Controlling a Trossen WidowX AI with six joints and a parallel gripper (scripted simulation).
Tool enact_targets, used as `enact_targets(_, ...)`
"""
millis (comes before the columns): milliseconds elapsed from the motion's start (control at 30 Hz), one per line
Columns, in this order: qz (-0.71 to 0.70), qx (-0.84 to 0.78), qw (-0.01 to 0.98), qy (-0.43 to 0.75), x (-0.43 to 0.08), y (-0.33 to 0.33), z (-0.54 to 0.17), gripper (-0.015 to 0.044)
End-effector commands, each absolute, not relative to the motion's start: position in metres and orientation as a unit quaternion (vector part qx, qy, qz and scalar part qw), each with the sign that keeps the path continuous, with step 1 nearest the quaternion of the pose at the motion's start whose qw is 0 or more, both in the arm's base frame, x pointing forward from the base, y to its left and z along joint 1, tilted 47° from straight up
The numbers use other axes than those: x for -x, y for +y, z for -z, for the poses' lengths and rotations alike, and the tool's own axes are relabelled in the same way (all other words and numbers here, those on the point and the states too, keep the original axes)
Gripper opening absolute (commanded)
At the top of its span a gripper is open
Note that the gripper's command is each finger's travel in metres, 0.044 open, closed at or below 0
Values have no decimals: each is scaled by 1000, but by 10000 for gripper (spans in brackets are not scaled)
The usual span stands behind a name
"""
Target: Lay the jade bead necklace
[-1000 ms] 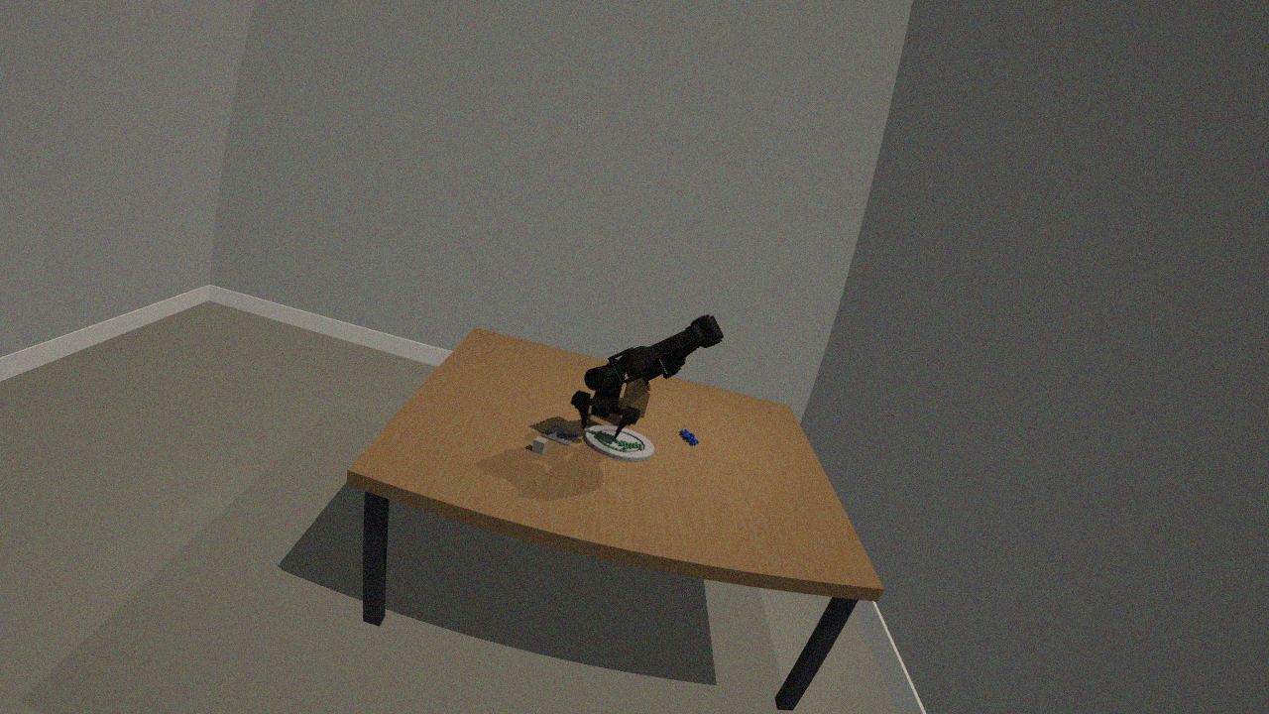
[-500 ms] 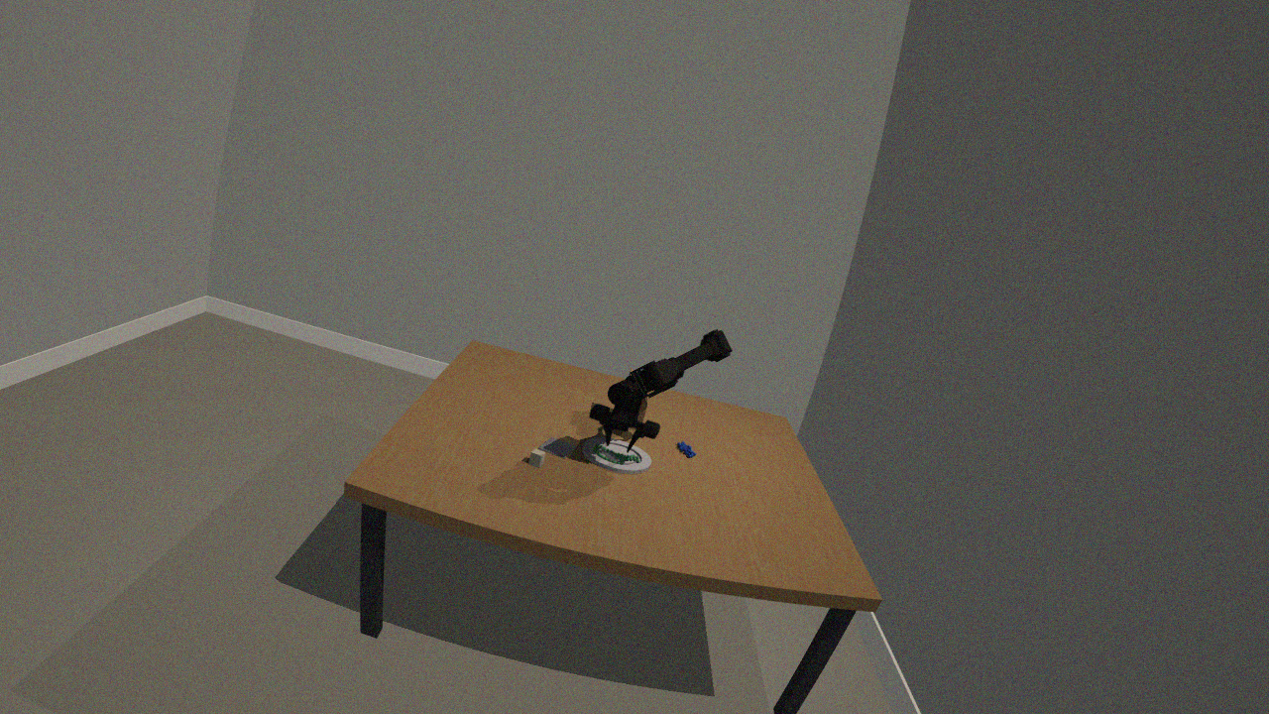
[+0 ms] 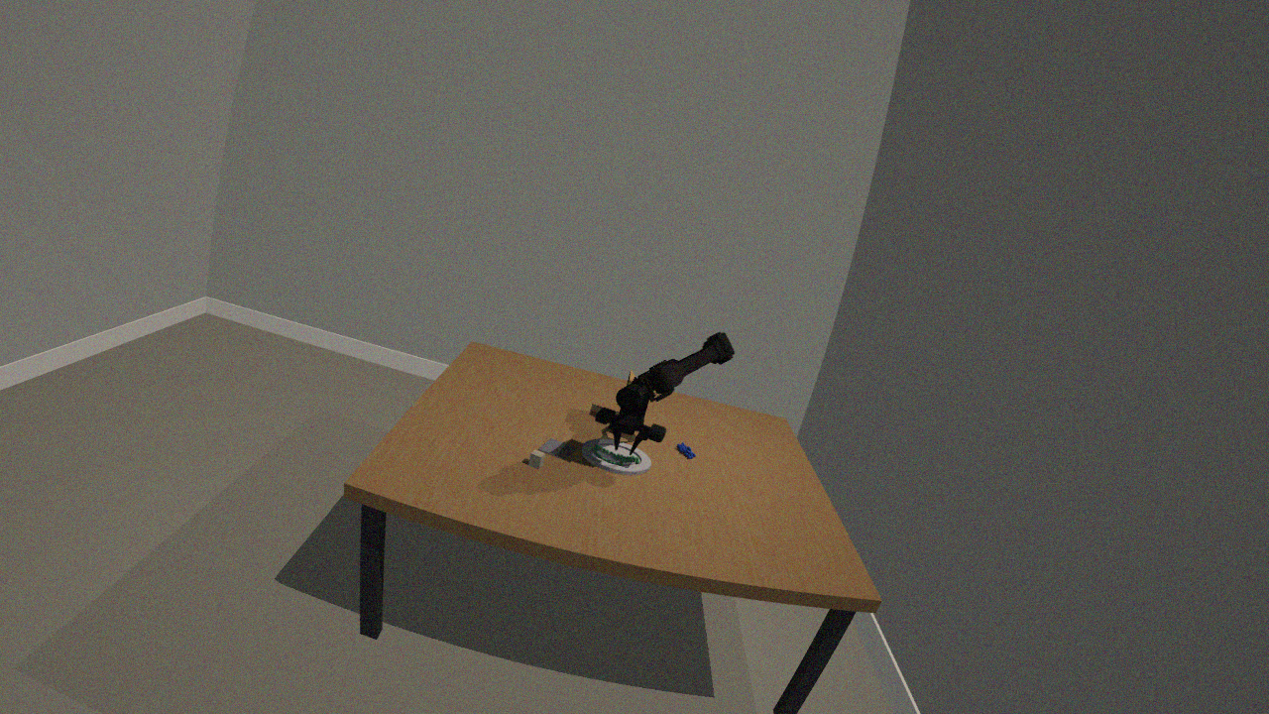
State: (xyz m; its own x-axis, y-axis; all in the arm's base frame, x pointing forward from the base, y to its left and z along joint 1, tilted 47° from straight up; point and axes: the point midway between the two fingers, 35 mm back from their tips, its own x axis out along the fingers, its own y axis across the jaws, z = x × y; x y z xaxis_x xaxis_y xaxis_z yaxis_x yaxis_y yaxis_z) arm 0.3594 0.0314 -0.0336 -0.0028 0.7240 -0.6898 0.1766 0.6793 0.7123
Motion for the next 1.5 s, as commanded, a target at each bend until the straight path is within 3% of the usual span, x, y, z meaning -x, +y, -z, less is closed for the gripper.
enact_targets(0,-219,-336,621,674,-359,35,37,161)
enact_targets(200,-219,-337,620,674,-359,42,43,121)
enact_targets(667,-220,-339,619,674,-359,56,54,120)
enact_targets(833,-222,-334,622,673,-359,55,51,0)
enact_targets(1467,-222,-334,622,673,-359,55,51,0)
